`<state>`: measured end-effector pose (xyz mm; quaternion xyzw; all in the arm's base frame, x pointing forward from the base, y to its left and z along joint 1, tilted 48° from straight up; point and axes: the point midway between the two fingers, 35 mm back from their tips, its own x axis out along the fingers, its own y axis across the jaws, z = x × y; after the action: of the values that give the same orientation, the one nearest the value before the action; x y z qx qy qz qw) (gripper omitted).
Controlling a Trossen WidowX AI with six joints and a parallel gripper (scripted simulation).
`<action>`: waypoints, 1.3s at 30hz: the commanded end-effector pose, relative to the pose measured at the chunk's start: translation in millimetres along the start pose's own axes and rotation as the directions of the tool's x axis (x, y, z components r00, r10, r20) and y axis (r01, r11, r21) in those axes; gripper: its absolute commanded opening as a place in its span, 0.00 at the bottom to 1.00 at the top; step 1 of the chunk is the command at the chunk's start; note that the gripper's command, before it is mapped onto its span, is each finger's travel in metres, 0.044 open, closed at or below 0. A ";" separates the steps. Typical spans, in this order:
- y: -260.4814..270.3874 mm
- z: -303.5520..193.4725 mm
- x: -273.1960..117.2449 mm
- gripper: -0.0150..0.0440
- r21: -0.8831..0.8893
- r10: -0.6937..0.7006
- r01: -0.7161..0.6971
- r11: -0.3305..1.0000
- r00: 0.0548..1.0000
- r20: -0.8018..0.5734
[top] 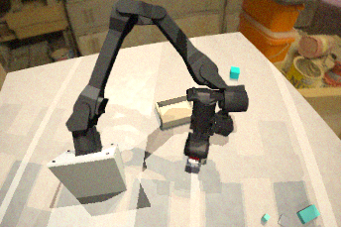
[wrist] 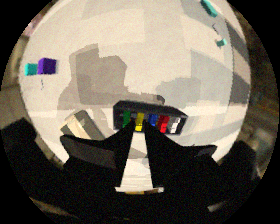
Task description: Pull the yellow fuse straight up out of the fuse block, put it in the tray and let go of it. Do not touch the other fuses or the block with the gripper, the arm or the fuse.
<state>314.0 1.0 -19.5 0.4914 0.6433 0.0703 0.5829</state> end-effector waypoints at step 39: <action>0.1 0.1 4.1 0.25 0.000 0.000 0.000 1.000 1.000 0.000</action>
<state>314.6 6.0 -24.3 0.4926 0.6443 0.0698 0.5808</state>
